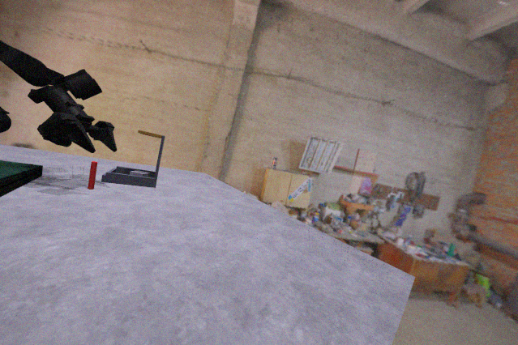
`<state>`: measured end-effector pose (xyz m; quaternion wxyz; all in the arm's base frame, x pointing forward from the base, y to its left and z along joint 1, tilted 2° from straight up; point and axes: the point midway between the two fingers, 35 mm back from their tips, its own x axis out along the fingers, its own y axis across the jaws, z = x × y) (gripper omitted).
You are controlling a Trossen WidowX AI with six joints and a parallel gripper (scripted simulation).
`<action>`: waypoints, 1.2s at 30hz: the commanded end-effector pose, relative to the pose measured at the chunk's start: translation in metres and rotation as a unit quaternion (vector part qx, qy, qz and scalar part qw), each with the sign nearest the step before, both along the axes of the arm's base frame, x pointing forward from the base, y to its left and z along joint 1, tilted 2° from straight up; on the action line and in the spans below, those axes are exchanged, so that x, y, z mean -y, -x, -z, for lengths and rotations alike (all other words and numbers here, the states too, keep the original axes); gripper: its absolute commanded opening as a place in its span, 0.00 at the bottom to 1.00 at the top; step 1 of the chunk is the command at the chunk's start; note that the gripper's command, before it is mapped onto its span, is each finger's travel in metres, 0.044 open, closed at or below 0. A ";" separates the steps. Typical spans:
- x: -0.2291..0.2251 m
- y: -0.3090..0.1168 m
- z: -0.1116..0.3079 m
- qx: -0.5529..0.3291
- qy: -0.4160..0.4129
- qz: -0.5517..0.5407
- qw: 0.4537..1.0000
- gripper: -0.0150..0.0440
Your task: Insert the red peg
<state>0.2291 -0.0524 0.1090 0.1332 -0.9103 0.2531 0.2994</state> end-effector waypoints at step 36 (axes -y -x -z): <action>-0.015 -0.008 0.022 -0.002 0.023 -0.016 1.000 0.63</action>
